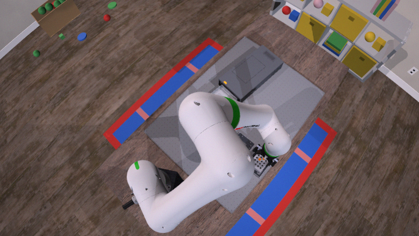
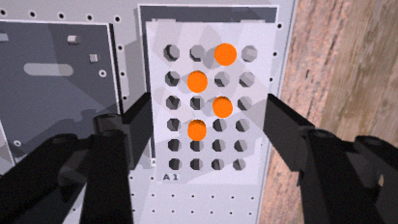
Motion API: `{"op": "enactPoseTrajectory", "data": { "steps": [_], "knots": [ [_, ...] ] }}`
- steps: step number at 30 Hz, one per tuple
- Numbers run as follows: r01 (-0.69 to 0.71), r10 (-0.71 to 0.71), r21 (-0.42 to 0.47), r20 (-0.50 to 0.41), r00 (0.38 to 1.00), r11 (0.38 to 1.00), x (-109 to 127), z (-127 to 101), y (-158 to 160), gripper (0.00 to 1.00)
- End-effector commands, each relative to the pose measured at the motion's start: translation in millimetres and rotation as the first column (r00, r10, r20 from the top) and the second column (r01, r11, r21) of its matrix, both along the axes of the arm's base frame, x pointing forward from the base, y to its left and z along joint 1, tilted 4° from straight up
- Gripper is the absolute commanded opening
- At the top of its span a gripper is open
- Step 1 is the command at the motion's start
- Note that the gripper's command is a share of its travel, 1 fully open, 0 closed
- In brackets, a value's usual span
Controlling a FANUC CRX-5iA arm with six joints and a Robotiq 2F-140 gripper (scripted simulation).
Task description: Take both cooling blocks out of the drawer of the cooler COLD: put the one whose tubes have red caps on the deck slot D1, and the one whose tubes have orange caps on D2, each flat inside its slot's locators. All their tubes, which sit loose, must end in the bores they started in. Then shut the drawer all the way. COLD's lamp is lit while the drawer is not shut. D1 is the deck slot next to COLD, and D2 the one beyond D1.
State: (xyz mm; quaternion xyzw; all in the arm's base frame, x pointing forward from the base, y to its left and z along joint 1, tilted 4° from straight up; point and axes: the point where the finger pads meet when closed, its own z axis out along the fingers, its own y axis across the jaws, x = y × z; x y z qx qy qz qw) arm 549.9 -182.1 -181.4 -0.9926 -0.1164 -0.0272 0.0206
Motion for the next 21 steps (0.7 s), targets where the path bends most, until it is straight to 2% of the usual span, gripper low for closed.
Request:
{"op": "enactPoseTrajectory", "data": {
  "steps": [1,21],
  "knots": [
    [0.0,0.0,-0.001,0.002,1.0,1.0,0.8,0.5,-0.3,0.1],
    [0.0,0.0,-0.001,0.002,1.0,1.0,1.0,-2.3,-0.2,0.1]
  ]
}}
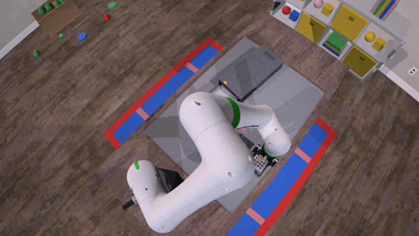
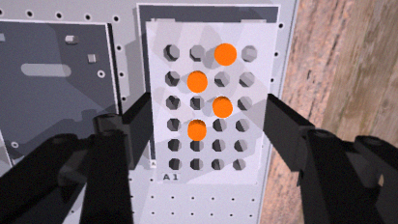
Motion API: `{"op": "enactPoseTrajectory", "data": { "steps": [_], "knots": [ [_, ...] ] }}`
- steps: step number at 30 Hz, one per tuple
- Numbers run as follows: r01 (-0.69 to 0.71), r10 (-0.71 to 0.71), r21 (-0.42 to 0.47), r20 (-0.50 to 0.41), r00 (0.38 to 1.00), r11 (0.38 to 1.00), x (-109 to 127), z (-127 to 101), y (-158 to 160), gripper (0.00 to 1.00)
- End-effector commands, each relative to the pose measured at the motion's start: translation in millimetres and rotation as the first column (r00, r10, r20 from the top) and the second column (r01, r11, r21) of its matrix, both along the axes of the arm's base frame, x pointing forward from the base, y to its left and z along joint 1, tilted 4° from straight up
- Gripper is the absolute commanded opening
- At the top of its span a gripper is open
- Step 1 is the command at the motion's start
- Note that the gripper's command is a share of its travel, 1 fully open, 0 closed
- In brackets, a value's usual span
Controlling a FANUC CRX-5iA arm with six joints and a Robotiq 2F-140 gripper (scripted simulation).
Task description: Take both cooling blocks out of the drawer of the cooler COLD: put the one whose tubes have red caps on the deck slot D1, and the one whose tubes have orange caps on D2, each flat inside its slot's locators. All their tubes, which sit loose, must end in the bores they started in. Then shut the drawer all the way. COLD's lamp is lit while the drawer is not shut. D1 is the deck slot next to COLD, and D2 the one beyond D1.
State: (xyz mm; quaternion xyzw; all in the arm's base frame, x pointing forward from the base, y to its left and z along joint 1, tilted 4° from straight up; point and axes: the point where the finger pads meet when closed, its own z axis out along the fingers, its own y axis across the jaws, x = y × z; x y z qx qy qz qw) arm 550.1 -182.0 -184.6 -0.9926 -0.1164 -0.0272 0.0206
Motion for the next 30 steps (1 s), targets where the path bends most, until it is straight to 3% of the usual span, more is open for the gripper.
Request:
{"op": "enactPoseTrajectory", "data": {
  "steps": [1,30],
  "knots": [
    [0.0,0.0,-0.001,0.002,1.0,1.0,0.8,0.8,-0.4,0.1],
    [0.0,0.0,-0.001,0.002,1.0,1.0,1.0,-3.7,-0.1,0.1]
  ]
}}
